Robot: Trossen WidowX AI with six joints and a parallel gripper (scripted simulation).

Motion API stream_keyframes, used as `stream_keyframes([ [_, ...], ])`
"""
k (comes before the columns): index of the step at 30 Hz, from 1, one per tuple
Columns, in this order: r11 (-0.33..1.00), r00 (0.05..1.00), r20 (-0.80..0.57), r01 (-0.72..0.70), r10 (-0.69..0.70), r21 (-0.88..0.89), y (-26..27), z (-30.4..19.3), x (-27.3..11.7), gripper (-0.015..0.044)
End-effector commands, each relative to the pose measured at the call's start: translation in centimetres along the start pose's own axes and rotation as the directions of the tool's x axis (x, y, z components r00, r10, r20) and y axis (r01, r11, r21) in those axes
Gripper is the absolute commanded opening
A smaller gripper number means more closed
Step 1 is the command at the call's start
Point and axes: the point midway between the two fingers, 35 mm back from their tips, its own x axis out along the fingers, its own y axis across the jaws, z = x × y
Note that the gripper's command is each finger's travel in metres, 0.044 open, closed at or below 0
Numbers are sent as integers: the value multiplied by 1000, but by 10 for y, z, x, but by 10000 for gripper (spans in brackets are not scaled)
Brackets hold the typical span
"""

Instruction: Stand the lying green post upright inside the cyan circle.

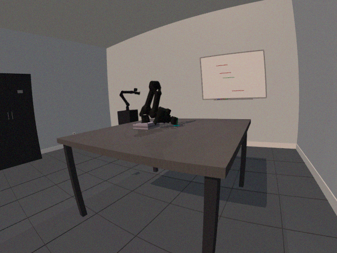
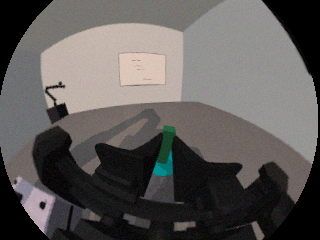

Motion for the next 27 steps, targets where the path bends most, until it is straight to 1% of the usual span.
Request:
stream_keyframes([
  [1, 1000, 1000, -1, 3, -3, 0, -1, -2, 1, 23],
  [7, 1000, 1000, -1, 3, -3, 0, -1, -2, 1, 23],
  [21, 1000, 1000, -1, 3, -3, 0, -1, -2, 1, 390],
  [22, 1000, 1000, -1, 3, -3, 0, -1, -2, 1, 400],
  [27, 1000, 1000, 1, 0, 0, -14, -3, 8, 0, 400],
])
